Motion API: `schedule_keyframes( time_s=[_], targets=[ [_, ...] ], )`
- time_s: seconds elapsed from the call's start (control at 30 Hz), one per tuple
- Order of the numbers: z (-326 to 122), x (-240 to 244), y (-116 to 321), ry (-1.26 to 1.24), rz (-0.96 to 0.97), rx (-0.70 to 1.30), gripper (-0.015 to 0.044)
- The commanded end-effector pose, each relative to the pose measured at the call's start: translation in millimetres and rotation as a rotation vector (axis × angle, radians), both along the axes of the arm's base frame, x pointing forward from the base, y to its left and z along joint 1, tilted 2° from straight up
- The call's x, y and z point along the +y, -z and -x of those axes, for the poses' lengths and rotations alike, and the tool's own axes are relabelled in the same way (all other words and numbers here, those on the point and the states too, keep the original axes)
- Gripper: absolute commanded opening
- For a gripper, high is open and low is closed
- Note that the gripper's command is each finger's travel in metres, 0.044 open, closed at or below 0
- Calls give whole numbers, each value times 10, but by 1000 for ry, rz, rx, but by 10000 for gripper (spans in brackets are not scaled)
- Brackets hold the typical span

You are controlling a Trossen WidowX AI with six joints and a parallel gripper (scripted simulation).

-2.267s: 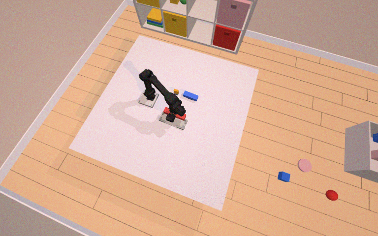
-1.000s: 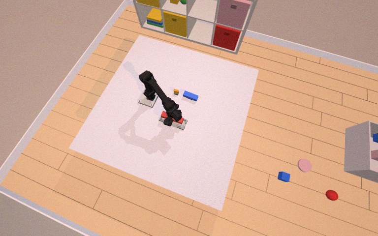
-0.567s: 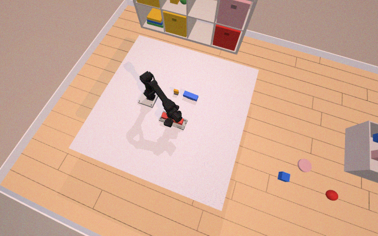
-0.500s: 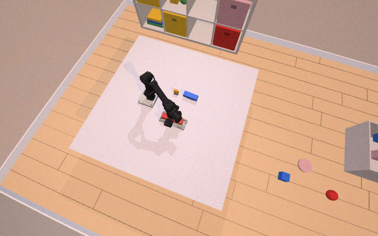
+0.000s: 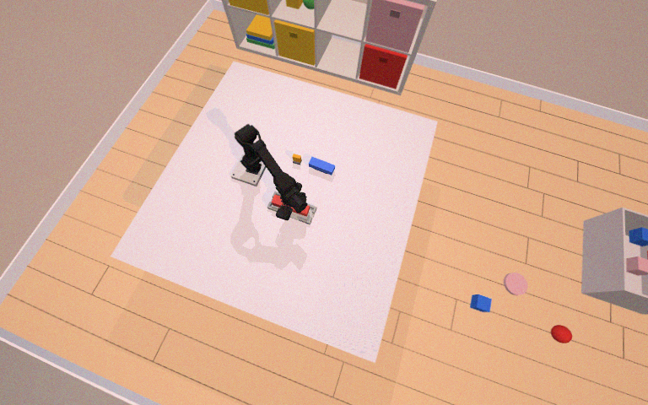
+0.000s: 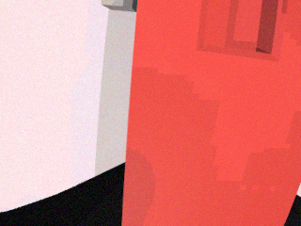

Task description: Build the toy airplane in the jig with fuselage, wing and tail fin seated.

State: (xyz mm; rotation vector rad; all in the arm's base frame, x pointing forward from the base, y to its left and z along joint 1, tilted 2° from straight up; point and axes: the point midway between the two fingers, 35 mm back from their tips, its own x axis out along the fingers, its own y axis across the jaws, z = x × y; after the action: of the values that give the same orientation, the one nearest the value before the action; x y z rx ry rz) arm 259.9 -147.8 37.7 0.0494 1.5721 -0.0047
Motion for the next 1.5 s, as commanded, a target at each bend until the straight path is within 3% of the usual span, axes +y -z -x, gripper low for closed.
schedule_keyframes(
  time_s=[0.0, 0.07, 0.6, 0.9, 1.17, 1.47],
  targets=[
    [-2, -1, -5, 0, 0, 0, 69],
    [-2, -1, -5, 0, 0, 0, 17],
    [-2, -1, -5, 0, 0, 0, 437],
    [-7, -5, -29, 0, 0, -1, 440],
    [-6, -29, -1044, -4, 4, -2, 440],
    [-52, -45, -1026, 65, 4, -1, 440]
  ],
)
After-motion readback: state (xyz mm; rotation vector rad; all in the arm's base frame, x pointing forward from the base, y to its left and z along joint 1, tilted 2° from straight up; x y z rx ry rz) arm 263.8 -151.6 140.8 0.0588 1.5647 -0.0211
